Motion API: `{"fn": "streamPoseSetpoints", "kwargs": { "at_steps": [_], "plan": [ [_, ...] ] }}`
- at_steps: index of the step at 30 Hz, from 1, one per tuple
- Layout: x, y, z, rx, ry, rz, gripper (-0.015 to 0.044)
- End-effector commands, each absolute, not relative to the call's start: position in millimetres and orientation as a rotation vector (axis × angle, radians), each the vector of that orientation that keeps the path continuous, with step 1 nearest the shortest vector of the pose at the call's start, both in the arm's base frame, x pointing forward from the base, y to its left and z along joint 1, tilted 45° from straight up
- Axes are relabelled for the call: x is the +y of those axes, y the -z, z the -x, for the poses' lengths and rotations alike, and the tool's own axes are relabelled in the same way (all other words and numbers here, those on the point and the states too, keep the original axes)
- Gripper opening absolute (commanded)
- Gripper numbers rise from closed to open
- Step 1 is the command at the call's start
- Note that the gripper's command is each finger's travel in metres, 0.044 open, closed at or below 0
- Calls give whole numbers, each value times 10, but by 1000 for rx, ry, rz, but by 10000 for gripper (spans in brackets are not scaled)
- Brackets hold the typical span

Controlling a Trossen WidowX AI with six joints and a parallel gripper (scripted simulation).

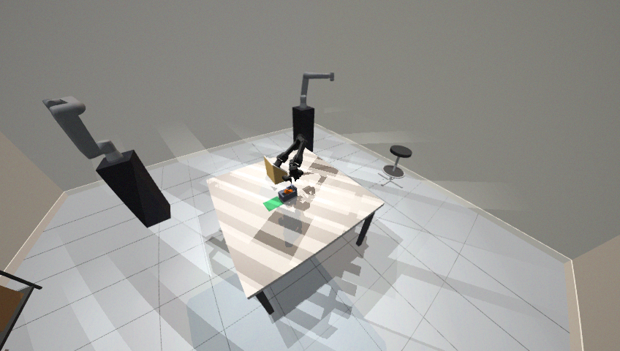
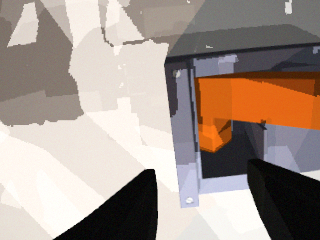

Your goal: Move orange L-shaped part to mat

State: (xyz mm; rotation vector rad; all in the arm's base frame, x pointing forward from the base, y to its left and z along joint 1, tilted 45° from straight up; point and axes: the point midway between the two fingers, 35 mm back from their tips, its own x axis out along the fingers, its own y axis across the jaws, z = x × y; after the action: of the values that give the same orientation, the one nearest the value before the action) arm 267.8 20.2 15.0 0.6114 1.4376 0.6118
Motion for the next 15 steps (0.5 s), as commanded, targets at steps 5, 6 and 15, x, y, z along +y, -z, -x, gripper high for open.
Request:
{"fn": "streamPoseSetpoints", "kwargs": {
  "at_steps": [5, 6, 15],
  "plan": [
    [118, -252, -2686, 1429, -617, -593, 180],
    [118, -252, -2686, 1429, -617, -593, 180],
    [147, -226, -2665, 1436, -619, -607, 180]
  ]
}}
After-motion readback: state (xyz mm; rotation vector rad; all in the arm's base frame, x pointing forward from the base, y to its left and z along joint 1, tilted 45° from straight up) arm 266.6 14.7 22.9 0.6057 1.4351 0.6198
